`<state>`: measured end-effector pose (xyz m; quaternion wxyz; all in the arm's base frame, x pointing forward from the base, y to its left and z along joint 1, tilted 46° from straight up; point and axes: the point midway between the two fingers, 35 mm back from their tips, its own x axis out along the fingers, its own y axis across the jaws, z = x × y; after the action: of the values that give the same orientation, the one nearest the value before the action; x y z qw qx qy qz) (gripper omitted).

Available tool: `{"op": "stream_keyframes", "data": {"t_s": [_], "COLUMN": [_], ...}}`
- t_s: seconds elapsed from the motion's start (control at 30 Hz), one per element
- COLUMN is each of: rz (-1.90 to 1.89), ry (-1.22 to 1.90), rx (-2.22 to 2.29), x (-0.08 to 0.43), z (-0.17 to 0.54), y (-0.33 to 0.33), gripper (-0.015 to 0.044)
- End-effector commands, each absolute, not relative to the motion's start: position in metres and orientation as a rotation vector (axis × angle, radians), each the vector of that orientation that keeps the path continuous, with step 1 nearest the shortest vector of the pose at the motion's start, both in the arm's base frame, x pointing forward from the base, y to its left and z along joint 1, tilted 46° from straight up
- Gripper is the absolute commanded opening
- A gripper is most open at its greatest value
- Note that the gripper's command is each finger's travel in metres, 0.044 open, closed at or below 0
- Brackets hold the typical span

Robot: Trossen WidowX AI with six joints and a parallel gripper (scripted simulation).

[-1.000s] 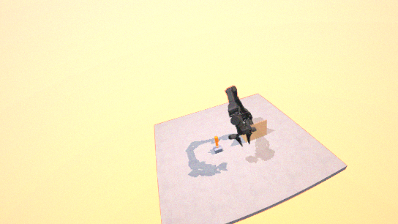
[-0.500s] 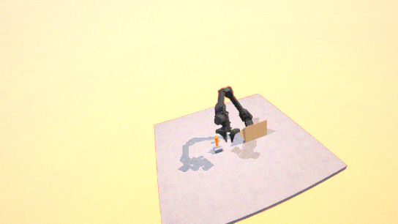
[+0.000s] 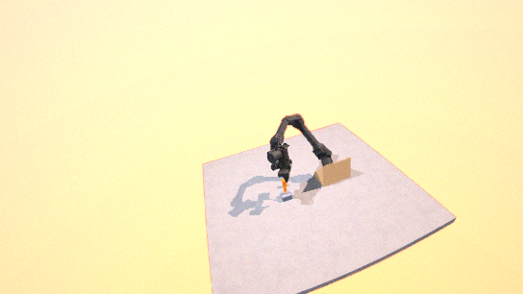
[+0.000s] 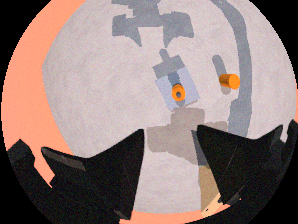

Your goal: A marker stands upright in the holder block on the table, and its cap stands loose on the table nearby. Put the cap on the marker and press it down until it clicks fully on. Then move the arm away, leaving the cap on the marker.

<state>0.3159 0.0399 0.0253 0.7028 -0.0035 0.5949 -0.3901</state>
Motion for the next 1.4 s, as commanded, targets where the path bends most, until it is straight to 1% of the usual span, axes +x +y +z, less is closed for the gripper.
{"op": "stream_keyframes", "data": {"t_s": [0.0, 0.2, 0.6, 0.77, 1.37], "rz": [-1.297, -1.526, -1.527, -1.527, -1.527], "ry": [1.014, 0.767, 0.766, 0.765, 0.764], "rx": [0.303, 0.483, 0.484, 0.483, 0.483], "x": [0.312, 0.298, 0.296, 0.289, 0.287], "z": [0.065, 0.09, 0.09, 0.067, 0.049], "y": [-0.023, -0.059, -0.059, -0.082, -0.1], "gripper": [0.0239, 0.0239, 0.0239, 0.0239, 0.0239]}}
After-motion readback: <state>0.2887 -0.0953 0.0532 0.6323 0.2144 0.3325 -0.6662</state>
